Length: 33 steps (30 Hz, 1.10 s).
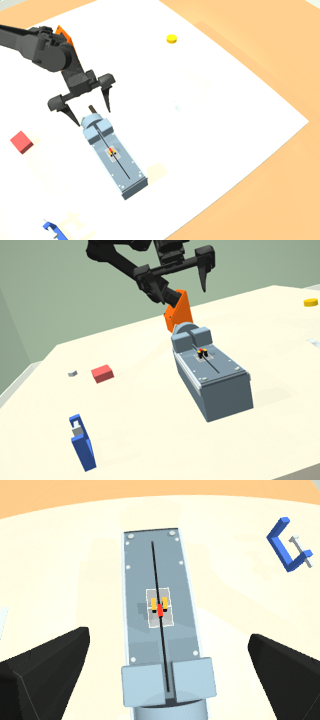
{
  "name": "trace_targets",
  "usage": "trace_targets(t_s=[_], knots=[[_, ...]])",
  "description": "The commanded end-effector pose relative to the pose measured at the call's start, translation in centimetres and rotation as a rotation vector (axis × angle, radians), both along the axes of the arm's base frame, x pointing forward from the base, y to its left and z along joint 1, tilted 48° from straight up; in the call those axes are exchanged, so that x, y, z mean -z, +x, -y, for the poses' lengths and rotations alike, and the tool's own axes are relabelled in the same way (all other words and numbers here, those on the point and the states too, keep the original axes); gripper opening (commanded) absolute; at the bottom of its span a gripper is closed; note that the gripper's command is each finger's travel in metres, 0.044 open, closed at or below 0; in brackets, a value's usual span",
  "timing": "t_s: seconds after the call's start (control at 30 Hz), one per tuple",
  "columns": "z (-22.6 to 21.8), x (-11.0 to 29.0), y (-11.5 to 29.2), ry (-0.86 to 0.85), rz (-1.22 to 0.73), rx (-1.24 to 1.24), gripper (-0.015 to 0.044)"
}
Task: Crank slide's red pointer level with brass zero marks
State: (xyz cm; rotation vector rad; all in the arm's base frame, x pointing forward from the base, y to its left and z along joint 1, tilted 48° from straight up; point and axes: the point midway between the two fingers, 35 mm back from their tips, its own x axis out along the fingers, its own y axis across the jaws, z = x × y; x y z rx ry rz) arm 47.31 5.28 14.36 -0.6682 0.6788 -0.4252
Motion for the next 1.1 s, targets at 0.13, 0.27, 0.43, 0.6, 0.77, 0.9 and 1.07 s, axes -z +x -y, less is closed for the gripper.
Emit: trace_targets(t_s=[0.13, 0.27, 0.43, 0.6, 0.77, 0.9, 1.07], knots=[[1.7, 1.4, 1.4, 0.014, 0.01, 0.012, 0.044], [4.0, 3.4, 1.5, 0.012, 0.012, 0.011, 0.044], [4.1, 3.5, 1.5, 0.012, 0.012, 0.011, 0.044], [4.1, 3.5, 1.5, 0.012, 0.012, 0.011, 0.044], [4.1, 3.5, 1.5, 0.012, 0.012, 0.011, 0.044], [4.1, 3.5, 1.5, 0.012, 0.012, 0.011, 0.044], [2.1, 1.7, 1.4, 0.013, 0.011, 0.016, 0.044]])
